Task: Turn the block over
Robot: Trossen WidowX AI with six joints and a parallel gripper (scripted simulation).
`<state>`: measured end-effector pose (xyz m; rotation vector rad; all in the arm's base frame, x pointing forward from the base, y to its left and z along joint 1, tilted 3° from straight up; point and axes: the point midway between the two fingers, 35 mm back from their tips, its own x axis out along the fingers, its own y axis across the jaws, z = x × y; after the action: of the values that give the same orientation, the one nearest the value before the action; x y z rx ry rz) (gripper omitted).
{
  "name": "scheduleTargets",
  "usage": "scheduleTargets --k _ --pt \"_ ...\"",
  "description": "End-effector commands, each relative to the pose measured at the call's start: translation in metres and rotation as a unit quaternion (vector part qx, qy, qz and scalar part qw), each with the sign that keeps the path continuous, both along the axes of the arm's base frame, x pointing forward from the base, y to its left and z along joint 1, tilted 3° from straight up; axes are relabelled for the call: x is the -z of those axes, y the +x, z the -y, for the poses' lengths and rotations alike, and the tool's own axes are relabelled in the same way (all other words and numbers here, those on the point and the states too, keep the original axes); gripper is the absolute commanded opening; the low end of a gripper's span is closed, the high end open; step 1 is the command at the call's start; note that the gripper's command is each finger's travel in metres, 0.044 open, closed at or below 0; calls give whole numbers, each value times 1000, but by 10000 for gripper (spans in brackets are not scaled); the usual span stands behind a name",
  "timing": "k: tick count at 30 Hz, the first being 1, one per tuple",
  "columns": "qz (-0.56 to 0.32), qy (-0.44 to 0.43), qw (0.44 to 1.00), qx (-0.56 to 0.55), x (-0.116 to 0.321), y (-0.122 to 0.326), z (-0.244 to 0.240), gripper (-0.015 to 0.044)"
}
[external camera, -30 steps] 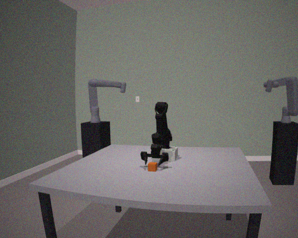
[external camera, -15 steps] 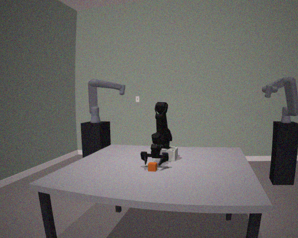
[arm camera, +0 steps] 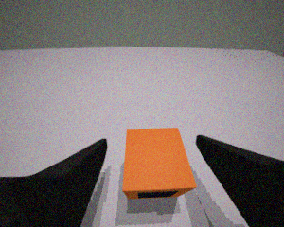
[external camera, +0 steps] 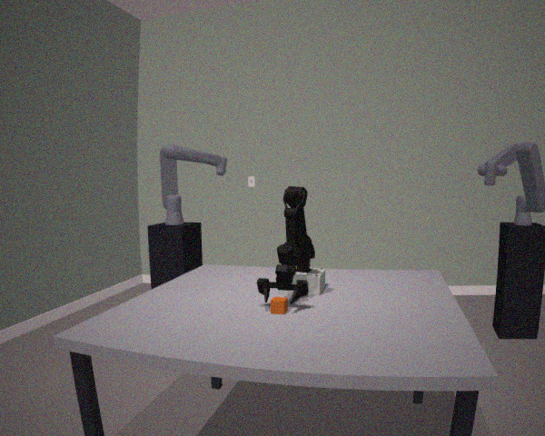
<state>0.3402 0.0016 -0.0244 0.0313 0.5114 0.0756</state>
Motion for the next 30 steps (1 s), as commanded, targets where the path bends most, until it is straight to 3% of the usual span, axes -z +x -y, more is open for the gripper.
scheduleTargets --k 1,11,16,30 --pt "-32 0 999 -2 -1 9 1 440" --pt "-196 -13 981 -10 -46 6 4 440" --pt "-226 -16 974 -13 -71 -4 5 440" --pt "-259 -15 966 -15 -74 -18 4 440"
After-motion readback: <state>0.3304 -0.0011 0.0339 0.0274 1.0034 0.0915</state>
